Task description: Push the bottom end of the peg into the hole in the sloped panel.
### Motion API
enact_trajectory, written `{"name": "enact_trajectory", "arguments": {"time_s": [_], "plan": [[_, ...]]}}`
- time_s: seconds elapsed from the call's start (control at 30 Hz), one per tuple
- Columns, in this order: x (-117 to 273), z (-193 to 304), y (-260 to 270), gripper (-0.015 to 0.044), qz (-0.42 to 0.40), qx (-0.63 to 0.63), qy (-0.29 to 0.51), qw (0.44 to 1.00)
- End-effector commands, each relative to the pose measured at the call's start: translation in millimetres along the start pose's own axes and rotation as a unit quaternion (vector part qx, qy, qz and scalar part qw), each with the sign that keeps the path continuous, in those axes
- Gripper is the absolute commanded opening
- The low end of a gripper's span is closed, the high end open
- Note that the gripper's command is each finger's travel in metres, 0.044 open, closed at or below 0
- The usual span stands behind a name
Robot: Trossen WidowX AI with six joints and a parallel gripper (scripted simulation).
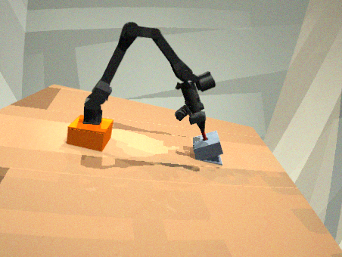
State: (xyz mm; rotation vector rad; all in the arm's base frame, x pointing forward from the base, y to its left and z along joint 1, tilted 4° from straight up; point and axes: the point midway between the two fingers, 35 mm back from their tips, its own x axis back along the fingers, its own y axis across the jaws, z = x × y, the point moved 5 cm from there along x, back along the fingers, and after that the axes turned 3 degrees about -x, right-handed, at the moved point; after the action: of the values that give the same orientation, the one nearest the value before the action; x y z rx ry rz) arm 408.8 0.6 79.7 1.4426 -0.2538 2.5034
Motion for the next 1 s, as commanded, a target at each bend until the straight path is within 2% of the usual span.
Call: {"name": "enact_trajectory", "arguments": {"time_s": [0.0, 0.97], "plan": [[-3.4, -0.4, -0.2, 0.0, 0.0, 0.001, -0.001, 1.0], [-21.2, -0.4, -0.9, 0.0, 0.0, 0.001, -0.001, 1.0]]}}
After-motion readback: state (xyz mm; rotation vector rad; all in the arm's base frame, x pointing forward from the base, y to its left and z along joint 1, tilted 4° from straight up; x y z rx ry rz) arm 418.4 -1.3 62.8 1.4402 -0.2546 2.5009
